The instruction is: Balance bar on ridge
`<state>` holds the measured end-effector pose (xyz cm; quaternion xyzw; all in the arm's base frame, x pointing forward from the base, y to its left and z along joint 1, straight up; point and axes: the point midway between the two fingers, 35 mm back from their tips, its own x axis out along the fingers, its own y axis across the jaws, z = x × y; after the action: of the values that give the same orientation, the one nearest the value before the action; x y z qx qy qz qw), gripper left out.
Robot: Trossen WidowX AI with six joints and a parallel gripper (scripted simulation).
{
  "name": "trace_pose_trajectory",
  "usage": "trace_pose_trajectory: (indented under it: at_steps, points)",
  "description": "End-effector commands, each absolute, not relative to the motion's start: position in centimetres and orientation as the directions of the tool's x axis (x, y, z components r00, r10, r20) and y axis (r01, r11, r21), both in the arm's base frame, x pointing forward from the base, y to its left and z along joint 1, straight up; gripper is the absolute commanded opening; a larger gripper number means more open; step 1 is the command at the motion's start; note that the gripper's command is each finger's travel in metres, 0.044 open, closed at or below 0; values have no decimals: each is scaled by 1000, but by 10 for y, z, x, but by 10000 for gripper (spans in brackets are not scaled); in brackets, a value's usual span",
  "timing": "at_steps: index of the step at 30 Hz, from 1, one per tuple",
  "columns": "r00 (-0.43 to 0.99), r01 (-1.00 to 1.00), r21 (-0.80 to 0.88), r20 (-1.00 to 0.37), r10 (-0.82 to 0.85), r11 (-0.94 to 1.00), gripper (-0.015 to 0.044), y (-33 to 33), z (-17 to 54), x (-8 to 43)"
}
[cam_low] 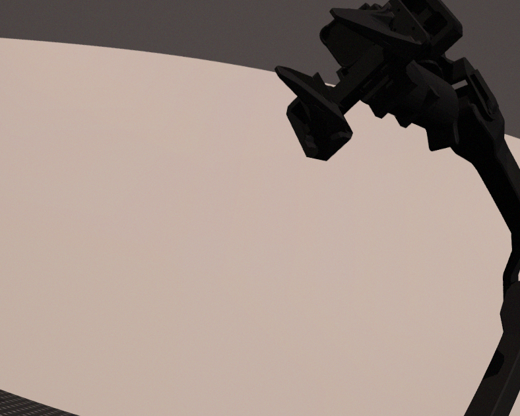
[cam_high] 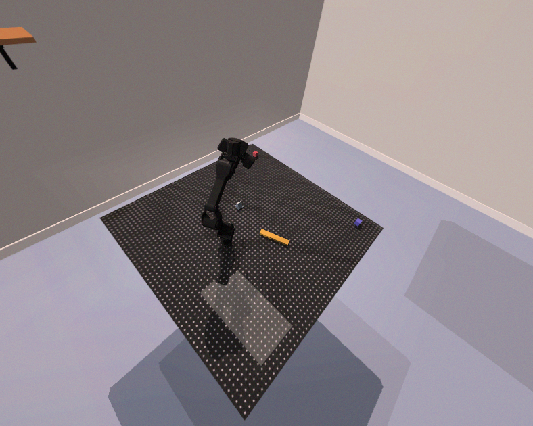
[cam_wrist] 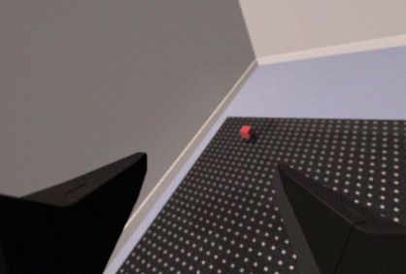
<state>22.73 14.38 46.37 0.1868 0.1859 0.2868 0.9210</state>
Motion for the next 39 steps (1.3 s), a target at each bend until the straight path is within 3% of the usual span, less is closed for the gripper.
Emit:
trace_pose_trajectory:
  at_steps: [1, 20, 39]
  points:
    - [792, -353, 467, -313, 525, 811, 315, 131, 440, 249]
    - [797, 64, 449, -560, 225, 891, 315, 53, 357, 307]
    - [577, 530, 354, -816, -21, 771, 315, -44, 254, 316]
